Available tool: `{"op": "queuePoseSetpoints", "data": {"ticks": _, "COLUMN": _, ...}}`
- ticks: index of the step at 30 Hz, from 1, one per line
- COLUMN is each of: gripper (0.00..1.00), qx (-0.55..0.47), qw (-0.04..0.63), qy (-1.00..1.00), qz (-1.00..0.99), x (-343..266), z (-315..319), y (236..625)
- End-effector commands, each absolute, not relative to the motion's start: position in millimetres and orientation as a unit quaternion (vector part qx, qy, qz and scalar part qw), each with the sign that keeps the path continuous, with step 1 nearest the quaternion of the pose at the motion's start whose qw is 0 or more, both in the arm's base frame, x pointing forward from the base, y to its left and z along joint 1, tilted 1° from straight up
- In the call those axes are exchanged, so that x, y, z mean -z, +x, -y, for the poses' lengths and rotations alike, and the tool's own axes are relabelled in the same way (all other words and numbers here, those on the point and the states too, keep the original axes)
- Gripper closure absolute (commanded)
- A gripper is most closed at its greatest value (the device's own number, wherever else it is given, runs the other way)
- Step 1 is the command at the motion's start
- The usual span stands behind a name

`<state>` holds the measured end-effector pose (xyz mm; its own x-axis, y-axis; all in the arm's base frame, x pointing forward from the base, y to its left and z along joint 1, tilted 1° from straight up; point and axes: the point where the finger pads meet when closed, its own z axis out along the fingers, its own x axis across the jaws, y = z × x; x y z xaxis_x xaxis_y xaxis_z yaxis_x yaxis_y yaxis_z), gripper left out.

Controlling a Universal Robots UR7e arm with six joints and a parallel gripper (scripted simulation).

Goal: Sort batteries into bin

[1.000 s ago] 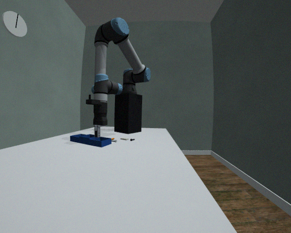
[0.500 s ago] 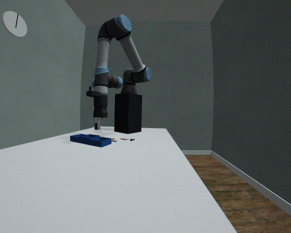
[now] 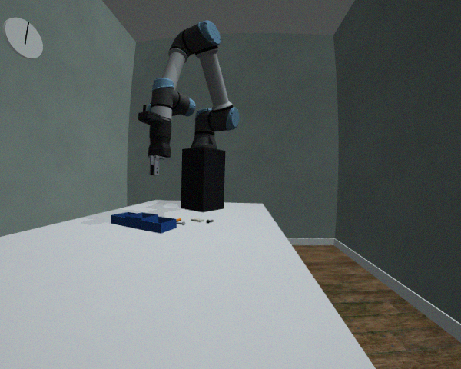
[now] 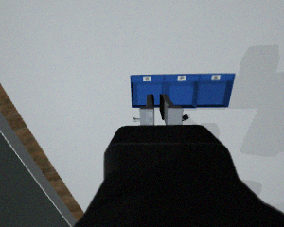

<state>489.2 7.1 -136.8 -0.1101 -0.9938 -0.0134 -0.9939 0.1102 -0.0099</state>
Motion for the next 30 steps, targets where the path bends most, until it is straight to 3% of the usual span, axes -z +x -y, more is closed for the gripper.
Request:
{"op": "queuePoseSetpoints", "data": {"ticks": 1, "gripper": 0.69, "qx": -0.002, "qw": 0.007, "qy": -0.667, "qz": -0.745, "x": 120.9, "z": -6.6, "y": 488.7}}
{"op": "queuePoseSetpoints", "data": {"ticks": 8, "gripper": 0.69, "qx": -0.002, "qw": 0.007, "qy": -0.667, "qz": -0.745, "x": 120.9, "z": -6.6, "y": 488.8}}
{"op": "queuePoseSetpoints", "data": {"ticks": 9, "gripper": 0.46, "qx": -0.003, "qw": 0.007, "qy": -0.648, "qz": -0.761, "x": 126.1, "z": -3.2, "y": 483.3}}
{"op": "queuePoseSetpoints", "data": {"ticks": 30, "gripper": 0.46, "qx": -0.01, "qw": 0.002, "qy": -0.326, "qz": -0.945, "x": 225.6, "z": 62.5, "y": 379.0}}
